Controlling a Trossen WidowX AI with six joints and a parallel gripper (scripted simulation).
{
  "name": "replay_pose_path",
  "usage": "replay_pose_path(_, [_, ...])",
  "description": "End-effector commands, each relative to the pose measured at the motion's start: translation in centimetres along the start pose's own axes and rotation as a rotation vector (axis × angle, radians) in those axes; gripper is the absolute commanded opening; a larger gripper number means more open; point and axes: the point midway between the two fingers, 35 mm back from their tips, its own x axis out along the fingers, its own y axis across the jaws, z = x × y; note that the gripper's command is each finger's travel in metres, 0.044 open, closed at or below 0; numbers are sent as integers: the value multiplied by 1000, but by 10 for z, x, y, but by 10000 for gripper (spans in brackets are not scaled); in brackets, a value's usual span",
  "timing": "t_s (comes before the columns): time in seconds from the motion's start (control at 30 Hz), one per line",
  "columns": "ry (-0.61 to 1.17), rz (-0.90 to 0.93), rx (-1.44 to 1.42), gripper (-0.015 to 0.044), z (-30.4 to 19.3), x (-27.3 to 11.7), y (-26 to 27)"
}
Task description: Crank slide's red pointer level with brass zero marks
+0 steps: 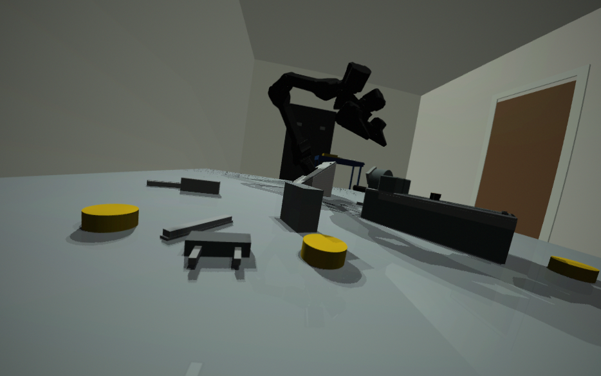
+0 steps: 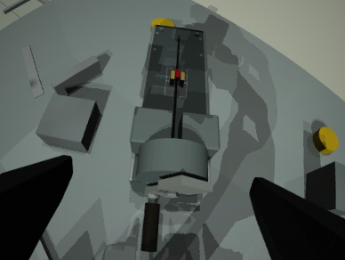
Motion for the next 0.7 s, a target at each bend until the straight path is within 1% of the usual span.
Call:
replay_pose_path(0.0, [-5,7,-12,440,-7,5,1])
replay_pose_path(0.47, [-6,7,-19,440,-62,58,0])
replay_pose_path(0.67, [-7,6,-21,440,-73,66,0])
